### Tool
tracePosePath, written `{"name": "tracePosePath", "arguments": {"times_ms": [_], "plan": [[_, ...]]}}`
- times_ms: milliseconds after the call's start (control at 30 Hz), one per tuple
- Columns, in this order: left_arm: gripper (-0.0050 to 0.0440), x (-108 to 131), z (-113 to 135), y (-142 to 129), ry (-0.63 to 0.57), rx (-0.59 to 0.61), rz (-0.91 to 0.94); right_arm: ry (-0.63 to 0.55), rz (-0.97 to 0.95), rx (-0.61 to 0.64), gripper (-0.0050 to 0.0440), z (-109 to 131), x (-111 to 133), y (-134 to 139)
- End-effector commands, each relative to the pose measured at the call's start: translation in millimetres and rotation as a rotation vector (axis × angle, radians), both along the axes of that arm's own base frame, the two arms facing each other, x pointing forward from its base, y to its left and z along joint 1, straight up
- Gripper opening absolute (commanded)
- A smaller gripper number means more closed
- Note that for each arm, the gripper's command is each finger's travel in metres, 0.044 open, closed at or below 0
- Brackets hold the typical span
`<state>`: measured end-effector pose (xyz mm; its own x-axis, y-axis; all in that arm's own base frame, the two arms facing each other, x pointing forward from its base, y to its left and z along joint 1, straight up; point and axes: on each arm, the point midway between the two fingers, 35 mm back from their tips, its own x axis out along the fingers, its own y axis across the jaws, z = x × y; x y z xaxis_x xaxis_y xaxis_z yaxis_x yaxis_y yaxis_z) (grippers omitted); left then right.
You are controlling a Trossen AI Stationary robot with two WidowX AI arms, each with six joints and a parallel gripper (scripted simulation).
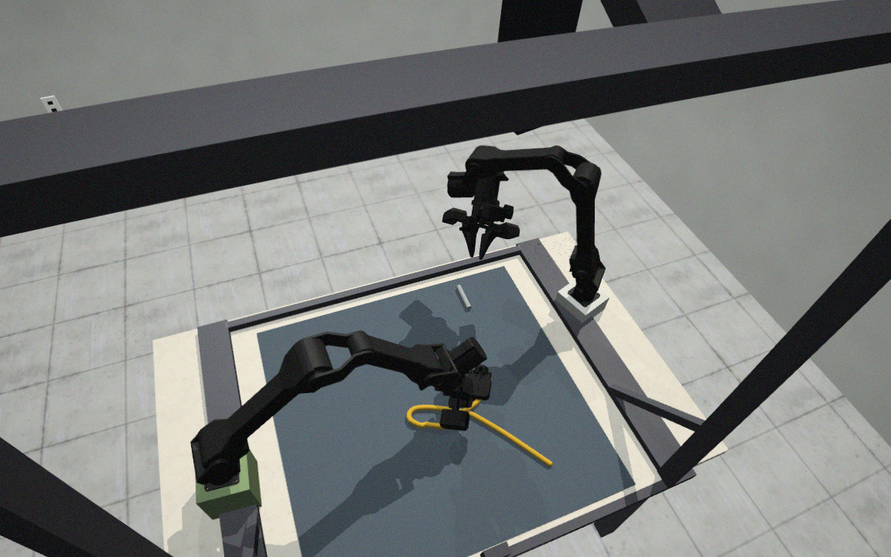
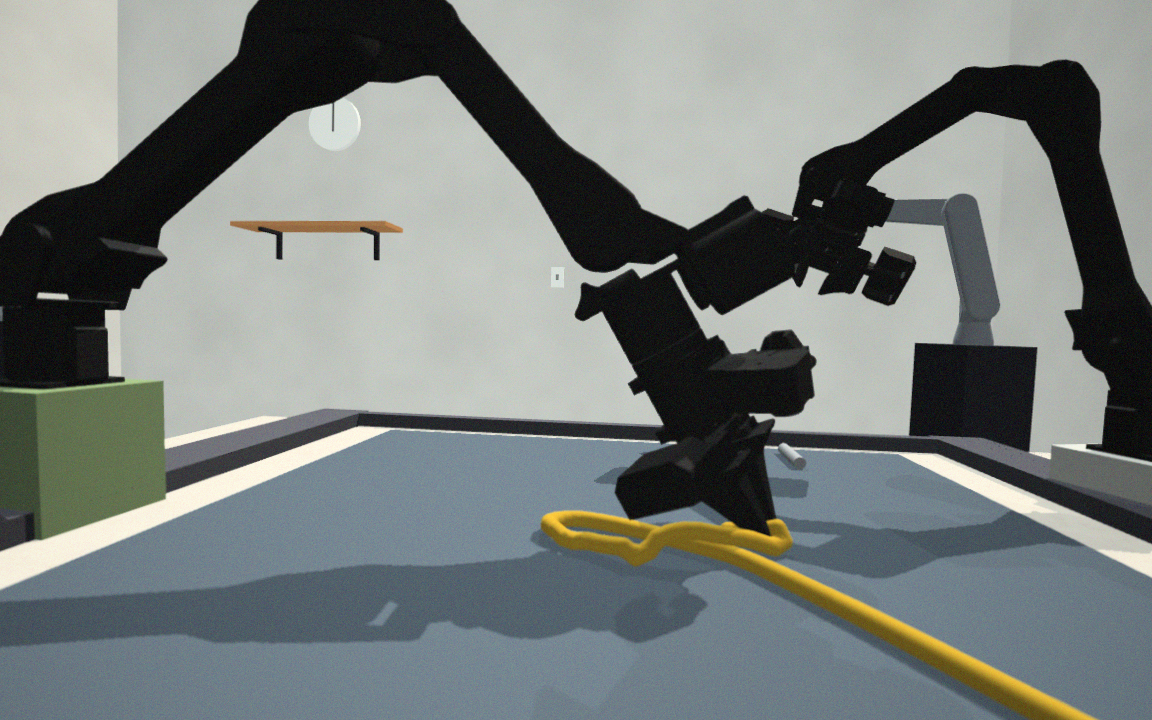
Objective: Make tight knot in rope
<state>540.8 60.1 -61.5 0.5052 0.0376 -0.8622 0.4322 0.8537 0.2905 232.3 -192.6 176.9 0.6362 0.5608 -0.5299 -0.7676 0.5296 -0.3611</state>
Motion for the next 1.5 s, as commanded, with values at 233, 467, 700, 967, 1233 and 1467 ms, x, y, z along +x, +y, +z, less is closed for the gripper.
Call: {"name": "tracePosePath", "arguments": {"times_ms": [233, 467, 700, 967, 1233, 1467], "plan": [[0.0100, 6, 10, 1, -0.023, 0.001, -0.004, -0.014, 0.000, -0.020, 0.0100, 6, 0, 0], [0.0100, 6, 16, 1, -0.023, 0.001, -0.004, -0.014, 0.000, -0.020, 0.0100, 6, 0, 0], [0.0124, 6, 23, 1, -0.023, 0.001, -0.004, -0.014, 0.000, -0.020, 0.0100, 6, 0, 0], [0.0268, 6, 23, 1, -0.023, 0.001, -0.004, -0.014, 0.000, -0.020, 0.0100, 6, 0, 0], [0.0440, 5, 48, 0, -0.023, 0.001, -0.004, -0.014, 0.000, -0.020, 0.0100, 6, 0, 0], [0.0440, 5, 59, 0, -0.023, 0.001, -0.004, -0.014, 0.000, -0.020, 0.0100, 6, 0, 0]]}}
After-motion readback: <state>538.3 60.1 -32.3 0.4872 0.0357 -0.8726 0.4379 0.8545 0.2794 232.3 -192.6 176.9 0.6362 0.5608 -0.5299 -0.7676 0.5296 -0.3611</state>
